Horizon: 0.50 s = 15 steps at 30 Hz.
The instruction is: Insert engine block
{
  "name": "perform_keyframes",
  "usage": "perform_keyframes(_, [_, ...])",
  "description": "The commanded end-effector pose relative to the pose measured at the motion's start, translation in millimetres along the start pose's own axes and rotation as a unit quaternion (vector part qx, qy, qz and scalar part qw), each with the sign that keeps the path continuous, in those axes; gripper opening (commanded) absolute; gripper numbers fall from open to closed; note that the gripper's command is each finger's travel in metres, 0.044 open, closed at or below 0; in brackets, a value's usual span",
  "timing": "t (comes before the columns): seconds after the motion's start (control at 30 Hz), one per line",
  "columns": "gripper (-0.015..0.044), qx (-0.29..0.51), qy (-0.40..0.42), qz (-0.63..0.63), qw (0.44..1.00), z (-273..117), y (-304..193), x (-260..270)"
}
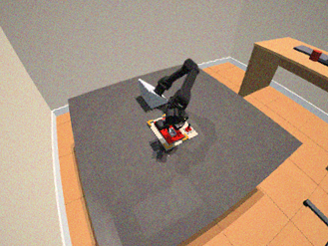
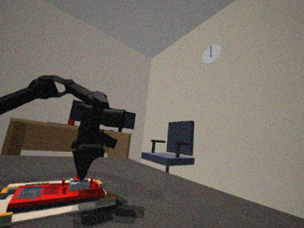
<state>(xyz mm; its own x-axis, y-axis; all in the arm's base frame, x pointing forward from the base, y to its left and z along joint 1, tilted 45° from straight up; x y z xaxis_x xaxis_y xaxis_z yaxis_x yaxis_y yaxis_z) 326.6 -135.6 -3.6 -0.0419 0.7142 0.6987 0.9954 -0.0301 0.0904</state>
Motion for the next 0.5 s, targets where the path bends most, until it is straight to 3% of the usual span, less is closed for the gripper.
perform_keyframes(0.0, [0.0125, 0.000, -0.002, -0.003, 1.000, -1.4, 0.6, 0.6])
perform_keyframes(0.17, [0.0000, 0.000, -0.002, -0.003, 1.000, -1.4, 0.6, 0.6])
perform_keyframes(0.47, [0.0000, 0.000, -0.001, -0.002, 1.000, -0.8, 0.4, 0.4])
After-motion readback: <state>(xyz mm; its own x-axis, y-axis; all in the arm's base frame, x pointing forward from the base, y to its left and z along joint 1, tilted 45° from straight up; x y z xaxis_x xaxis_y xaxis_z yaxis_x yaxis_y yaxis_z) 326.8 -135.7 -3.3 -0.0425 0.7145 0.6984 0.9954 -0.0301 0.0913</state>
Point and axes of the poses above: the point midway between the two fingers, 35 mm back from their tips, its own z axis out along the fingers, its own x axis across the jaws, y = z × x, the point moved 6 cm from there along -z, back along the fingers, and after that the axes turned 7 degrees about -z, right-handed, at the moved point
